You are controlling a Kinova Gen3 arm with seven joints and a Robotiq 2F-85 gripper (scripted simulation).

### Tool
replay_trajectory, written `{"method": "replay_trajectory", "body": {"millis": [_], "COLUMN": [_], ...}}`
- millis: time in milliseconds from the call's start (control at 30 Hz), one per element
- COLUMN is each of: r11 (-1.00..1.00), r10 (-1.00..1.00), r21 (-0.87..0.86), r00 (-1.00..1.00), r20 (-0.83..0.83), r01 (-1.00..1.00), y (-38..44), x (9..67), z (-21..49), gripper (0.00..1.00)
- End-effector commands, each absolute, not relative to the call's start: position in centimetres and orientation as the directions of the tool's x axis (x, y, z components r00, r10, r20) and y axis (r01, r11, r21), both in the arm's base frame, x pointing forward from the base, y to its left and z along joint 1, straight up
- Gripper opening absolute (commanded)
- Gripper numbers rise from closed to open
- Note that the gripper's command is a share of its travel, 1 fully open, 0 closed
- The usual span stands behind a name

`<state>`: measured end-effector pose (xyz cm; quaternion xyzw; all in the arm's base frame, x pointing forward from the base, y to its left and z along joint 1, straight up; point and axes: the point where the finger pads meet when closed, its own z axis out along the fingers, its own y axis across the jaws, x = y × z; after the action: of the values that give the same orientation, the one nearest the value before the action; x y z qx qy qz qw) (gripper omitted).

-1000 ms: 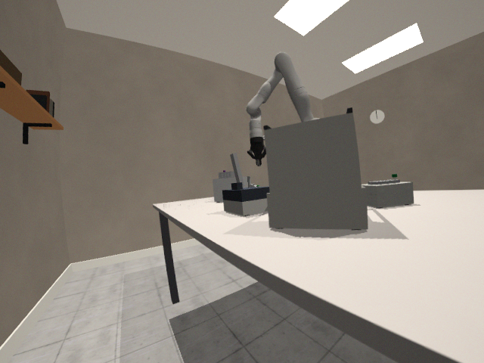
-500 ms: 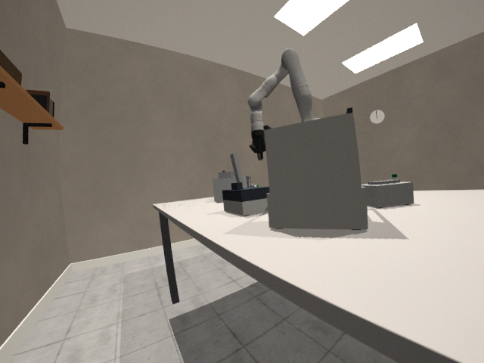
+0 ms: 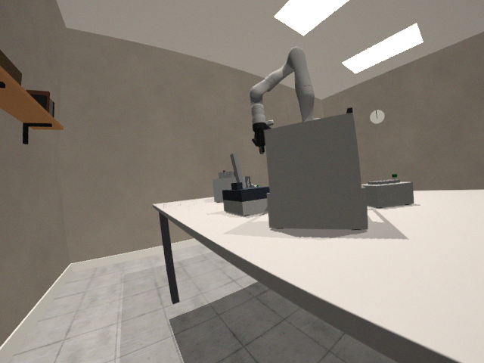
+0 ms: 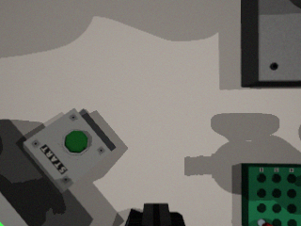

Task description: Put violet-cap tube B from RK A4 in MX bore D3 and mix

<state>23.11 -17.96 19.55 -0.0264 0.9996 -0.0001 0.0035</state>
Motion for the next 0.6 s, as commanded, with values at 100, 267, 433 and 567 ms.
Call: {"method": "replay_trajectory", "body": {"millis": [100, 267, 433, 567], "r11": [0.999, 0.999, 0.999, 0.999], "r10": [-0.049, -0.049, -0.049, -0.049], "r21": [-0.005, -0.005, -0.005, -0.005], "r00": [-0.999, -0.999, -0.999, -0.999], "r20": [-0.004, -0.004, -0.005, -0.005], "r01": [-0.049, -0.049, -0.049, -0.049], "y": [-16.8, -15.6, -14.4, -13.4], "x": [23.5, 23.9, 24.2, 24.5], "z": [20.6, 21.7, 22.8, 23.7], "gripper": [0.10, 0.10, 0.10, 0.10]}}
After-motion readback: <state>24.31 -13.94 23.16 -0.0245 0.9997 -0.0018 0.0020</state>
